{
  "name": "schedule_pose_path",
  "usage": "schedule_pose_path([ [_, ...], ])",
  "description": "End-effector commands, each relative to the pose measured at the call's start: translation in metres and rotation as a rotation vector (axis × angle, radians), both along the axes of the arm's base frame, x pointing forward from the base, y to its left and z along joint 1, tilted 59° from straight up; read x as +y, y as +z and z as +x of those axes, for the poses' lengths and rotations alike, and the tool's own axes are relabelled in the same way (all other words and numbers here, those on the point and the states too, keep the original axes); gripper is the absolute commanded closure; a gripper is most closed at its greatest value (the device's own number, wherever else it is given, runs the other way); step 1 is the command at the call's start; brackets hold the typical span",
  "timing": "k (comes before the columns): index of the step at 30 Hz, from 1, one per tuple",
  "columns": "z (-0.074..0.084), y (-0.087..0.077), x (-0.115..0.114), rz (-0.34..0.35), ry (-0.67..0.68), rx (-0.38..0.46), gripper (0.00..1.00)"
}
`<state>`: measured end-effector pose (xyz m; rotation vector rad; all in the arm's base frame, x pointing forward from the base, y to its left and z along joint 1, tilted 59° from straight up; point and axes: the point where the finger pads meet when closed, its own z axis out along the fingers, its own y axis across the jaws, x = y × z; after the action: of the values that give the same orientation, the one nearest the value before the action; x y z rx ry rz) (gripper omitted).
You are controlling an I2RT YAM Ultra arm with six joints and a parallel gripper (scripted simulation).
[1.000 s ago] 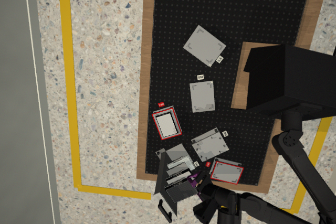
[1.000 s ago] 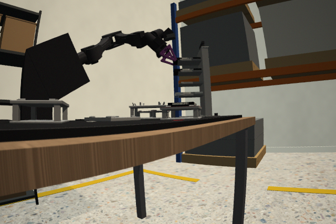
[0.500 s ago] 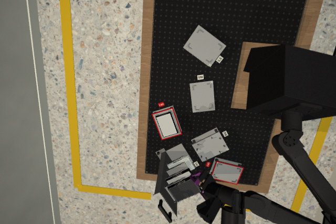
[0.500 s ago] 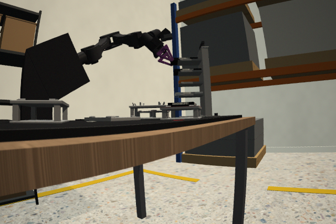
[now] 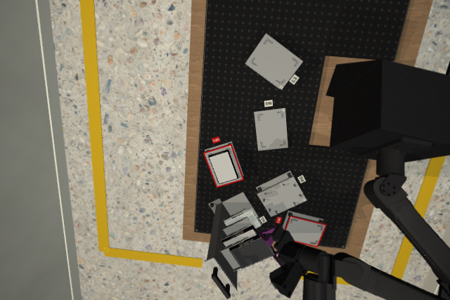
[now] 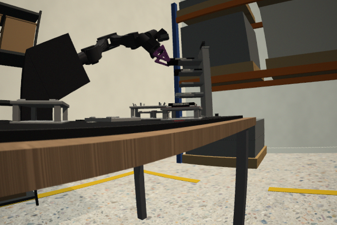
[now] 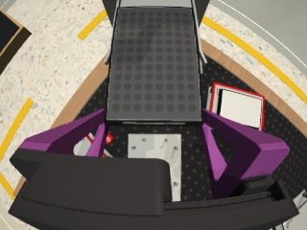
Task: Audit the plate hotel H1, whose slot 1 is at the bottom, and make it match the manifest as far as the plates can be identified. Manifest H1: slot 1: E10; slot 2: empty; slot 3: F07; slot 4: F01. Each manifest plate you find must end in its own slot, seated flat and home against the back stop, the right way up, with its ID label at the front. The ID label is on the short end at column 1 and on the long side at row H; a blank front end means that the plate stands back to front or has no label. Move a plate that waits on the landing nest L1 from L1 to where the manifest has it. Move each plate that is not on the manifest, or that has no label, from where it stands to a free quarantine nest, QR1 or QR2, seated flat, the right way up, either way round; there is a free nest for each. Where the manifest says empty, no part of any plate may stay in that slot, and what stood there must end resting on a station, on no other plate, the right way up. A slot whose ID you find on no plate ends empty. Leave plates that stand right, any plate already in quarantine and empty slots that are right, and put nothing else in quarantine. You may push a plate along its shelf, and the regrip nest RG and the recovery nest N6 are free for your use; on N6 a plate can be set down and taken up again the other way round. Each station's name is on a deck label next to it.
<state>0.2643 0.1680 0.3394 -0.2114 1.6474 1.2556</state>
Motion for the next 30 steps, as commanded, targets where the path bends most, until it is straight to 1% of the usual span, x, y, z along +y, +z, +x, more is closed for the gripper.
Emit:
schedule_pose_path([
  [1,-0.001,0.002,-0.004,0.002,-0.013,-0.009,0.14],
  [30,-0.028,-0.019,-0.014,0.002,-0.012,-0.008,0.14],
])
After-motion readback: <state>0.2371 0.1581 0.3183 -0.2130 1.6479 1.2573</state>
